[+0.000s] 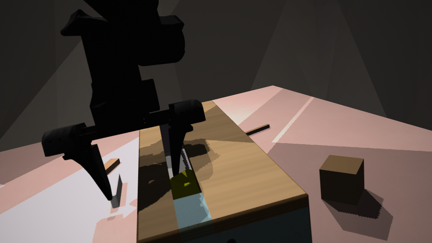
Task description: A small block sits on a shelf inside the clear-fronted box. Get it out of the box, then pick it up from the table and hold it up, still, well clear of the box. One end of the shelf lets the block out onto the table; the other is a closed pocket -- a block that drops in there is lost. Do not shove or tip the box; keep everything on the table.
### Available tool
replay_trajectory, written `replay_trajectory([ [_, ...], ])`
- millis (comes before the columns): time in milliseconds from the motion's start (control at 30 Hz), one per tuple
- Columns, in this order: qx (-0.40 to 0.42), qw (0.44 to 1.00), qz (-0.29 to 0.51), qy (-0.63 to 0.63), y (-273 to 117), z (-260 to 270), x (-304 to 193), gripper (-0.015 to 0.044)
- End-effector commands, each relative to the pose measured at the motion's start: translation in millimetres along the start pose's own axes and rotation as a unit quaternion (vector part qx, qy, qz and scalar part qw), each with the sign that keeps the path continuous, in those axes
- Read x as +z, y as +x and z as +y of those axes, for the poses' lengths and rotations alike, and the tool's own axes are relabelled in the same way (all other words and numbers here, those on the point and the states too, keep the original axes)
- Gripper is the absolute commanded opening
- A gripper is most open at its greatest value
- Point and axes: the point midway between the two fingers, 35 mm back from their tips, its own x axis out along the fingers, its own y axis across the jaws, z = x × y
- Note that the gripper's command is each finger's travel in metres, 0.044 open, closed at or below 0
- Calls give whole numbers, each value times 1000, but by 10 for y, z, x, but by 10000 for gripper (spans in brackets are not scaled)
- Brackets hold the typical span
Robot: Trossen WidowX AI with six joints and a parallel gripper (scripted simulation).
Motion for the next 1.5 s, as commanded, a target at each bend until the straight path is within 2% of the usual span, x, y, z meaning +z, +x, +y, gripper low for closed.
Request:
replay_trajectory([
  [0,0,1000,-1,0,17,-2,50,400],
  [367,0,1000,-2,0,39,-1,158,400],
  [767,0,1000,-1,0,19,1,55,400],
  [1467,0,1000,-2,0,60,3,261,400],
])
